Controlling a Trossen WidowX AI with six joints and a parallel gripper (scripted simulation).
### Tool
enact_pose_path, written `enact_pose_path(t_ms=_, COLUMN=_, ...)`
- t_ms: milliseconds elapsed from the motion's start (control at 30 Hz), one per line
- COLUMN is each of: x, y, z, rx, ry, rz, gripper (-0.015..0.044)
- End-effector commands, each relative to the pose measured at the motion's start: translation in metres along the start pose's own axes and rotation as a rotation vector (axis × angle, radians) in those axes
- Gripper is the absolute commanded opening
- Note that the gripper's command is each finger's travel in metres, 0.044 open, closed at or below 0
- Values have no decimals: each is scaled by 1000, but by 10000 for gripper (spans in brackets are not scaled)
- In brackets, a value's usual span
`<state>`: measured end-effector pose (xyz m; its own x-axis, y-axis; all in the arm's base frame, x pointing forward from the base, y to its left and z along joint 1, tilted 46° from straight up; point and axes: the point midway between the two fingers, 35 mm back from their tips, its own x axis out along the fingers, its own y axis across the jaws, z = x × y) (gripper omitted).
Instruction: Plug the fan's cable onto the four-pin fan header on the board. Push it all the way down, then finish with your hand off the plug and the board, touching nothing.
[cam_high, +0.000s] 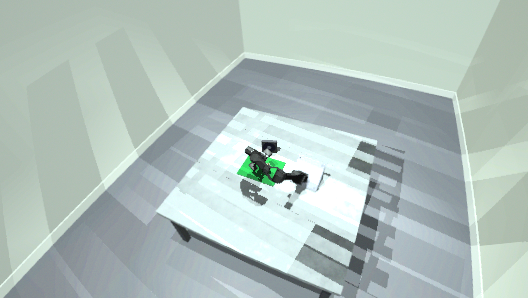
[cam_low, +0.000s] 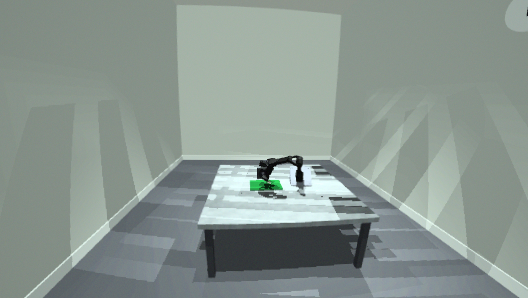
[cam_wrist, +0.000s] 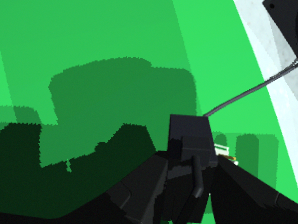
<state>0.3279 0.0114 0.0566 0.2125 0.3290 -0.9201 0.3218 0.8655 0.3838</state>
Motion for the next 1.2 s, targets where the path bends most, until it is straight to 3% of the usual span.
enact_pose_path(t_ms=0, x=1, y=-1, z=-1, rx=5, ry=-42, rz=-18, gripper=0)
enact_pose_path(t_ms=1167, x=2, y=7, z=-3, rx=68, ry=-456, rz=-58, gripper=0)
